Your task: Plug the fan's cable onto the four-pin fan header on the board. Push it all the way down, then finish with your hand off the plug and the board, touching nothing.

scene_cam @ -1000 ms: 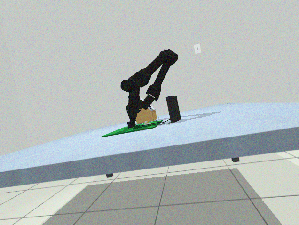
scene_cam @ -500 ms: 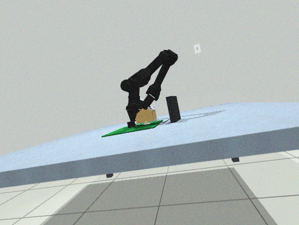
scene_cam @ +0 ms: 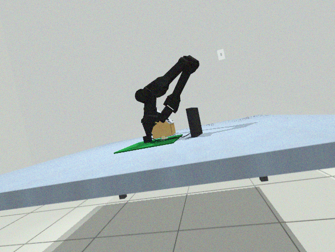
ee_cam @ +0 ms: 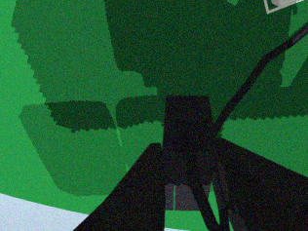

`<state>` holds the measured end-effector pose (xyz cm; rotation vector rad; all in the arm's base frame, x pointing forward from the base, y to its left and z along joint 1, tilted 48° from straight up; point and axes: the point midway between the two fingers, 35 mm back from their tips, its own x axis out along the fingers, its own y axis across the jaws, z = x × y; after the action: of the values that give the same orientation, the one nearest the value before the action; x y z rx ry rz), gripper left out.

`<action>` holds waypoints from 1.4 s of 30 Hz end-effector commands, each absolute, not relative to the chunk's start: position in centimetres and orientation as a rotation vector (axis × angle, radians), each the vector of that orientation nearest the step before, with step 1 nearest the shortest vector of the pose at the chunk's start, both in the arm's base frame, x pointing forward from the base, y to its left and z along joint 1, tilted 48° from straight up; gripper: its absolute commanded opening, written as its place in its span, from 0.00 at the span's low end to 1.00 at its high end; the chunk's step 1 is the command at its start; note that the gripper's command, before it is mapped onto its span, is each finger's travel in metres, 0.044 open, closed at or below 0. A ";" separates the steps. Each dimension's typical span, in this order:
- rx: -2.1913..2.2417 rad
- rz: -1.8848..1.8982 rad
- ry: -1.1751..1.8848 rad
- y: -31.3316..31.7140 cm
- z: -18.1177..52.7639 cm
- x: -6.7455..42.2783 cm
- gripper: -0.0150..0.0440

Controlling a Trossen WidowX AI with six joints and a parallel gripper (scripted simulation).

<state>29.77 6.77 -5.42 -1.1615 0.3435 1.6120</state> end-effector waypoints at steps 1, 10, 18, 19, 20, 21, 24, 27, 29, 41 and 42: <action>-1.164 1.611 0.343 6.4 -5.1 29.9 0.25; -1.164 1.611 0.348 4.3 -3.4 30.4 0.25; -1.163 1.611 0.350 2.4 -1.8 30.6 0.25; -1.162 1.611 0.350 2.2 -1.6 30.6 0.25; -1.162 1.612 0.350 1.9 -1.4 30.6 0.25; -1.161 1.612 0.350 1.7 -1.2 30.6 0.25; -1.160 1.612 0.349 1.0 -0.5 30.6 0.25; -1.158 1.612 0.349 0.3 0.2 30.5 0.25; -1.157 1.612 0.348 -0.2 0.6 30.5 0.25; -0.999 1.556 0.480 -0.8 1.1 30.4 0.25; -0.970 1.545 0.503 -0.8 1.1 30.5 0.25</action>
<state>30.23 -0.49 1.11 -1.0414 0.4387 1.5795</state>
